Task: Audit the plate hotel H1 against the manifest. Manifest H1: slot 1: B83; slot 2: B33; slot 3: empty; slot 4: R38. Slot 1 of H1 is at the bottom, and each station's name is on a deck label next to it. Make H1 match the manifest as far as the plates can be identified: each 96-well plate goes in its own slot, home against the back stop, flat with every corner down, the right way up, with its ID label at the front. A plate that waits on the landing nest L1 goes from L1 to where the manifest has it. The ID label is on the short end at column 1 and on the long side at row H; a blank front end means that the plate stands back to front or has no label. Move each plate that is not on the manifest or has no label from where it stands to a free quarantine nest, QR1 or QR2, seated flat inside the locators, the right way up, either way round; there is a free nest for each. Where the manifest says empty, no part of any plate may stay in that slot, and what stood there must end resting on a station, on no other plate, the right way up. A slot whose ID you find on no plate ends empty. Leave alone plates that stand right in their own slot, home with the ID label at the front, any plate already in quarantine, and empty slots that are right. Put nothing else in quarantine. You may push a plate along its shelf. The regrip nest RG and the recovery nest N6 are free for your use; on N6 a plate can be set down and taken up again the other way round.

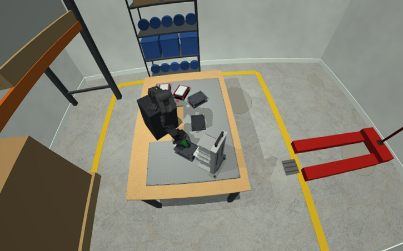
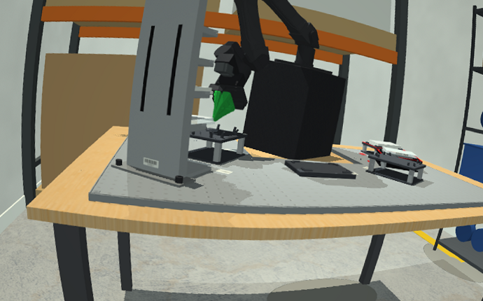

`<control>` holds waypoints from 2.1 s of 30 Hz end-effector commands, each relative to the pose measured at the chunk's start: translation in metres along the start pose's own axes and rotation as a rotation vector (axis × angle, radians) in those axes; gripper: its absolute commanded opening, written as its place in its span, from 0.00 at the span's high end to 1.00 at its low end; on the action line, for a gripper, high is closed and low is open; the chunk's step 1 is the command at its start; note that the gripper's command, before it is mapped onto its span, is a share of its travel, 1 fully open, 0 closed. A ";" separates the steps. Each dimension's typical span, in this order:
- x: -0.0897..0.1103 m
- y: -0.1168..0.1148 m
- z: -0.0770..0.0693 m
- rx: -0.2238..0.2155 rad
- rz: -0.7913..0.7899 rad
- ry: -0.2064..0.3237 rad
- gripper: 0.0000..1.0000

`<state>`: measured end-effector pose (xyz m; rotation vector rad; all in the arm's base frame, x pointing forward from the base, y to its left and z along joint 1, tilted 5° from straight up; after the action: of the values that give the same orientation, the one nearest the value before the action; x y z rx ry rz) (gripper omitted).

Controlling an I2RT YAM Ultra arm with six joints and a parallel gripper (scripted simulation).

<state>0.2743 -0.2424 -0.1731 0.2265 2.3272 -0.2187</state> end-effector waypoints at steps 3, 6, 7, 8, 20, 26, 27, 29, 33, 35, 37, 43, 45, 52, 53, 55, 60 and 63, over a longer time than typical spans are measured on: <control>-0.020 -0.010 0.005 0.018 -0.017 -0.037 1.00; -0.021 -0.010 0.006 0.017 -0.018 -0.037 1.00; -0.023 -0.011 0.006 0.019 -0.023 -0.045 1.00; -0.022 -0.010 0.007 0.015 -0.021 -0.040 1.00; -0.028 -0.011 0.012 0.015 -0.019 -0.038 1.00; -0.029 -0.011 0.014 0.014 -0.017 -0.036 1.00; -0.030 -0.011 0.015 0.015 -0.018 -0.037 1.00; -0.032 -0.012 0.016 0.015 -0.019 -0.039 1.00; -0.033 -0.013 0.017 0.018 -0.016 -0.038 1.00; -0.034 -0.013 0.018 0.017 -0.018 -0.038 1.00; -0.036 -0.013 0.019 0.015 -0.019 -0.039 1.00; -0.037 -0.014 0.021 0.017 -0.017 -0.039 1.00; -0.039 -0.013 0.022 0.015 -0.019 -0.039 1.00; -0.042 -0.014 0.025 0.016 -0.019 -0.039 1.00; -0.043 -0.014 0.026 0.015 -0.019 -0.040 1.00; -0.044 -0.014 0.026 0.015 -0.019 -0.040 1.00; -0.045 -0.016 0.027 0.018 -0.017 -0.040 1.00; -0.044 -0.014 0.030 0.012 -0.017 -0.035 1.00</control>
<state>0.3083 -0.2578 -0.1716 0.2260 2.3250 -0.2222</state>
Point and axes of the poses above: the point where the finger pads meet when closed, its own z axis out along the fingers, its own y axis across the jaws, x = y × z, the point moved 1 cm from there along -z, back along the fingers, and after that the axes turned 14 degrees about -z, right-handed, at the moved point
